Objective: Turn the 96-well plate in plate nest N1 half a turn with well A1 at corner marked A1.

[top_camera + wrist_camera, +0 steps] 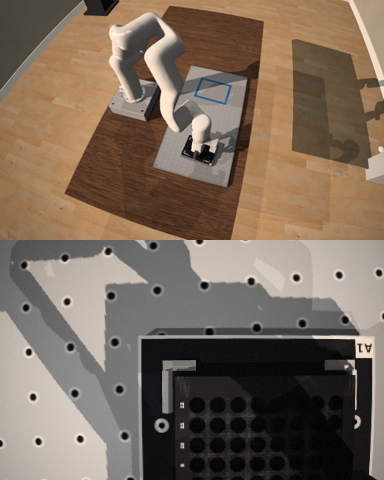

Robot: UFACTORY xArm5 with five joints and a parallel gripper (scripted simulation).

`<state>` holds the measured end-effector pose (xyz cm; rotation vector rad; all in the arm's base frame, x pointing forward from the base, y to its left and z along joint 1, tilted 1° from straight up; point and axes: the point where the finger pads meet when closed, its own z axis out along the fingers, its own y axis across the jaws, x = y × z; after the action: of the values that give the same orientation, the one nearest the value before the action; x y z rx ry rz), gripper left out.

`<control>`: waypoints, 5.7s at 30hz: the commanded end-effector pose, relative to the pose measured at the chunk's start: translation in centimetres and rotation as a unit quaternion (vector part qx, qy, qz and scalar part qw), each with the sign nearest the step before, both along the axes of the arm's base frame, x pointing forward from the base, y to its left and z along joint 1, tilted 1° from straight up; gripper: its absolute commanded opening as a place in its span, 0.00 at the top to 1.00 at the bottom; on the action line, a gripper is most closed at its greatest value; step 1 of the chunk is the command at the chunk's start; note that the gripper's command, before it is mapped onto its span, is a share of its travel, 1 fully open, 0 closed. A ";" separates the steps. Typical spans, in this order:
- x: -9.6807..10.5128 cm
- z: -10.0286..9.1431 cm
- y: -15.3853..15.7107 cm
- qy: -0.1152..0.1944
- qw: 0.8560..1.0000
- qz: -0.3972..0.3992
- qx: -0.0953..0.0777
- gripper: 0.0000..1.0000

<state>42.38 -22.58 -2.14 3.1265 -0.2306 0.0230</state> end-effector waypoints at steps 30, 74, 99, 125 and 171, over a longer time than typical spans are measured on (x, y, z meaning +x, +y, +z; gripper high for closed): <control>0.1 1.1 -0.1 0.000 1.000 0.000 -0.003 1.00; 0.1 4.5 0.0 0.000 1.000 0.000 -0.003 1.00; 0.0 8.2 0.0 -0.001 1.000 0.000 -0.003 1.00; 0.1 8.0 3.4 0.000 1.000 0.022 -0.004 1.00; 0.2 7.4 16.7 0.000 1.000 0.022 -0.003 1.00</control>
<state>42.36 -6.98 5.17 3.1360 -0.1584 0.0207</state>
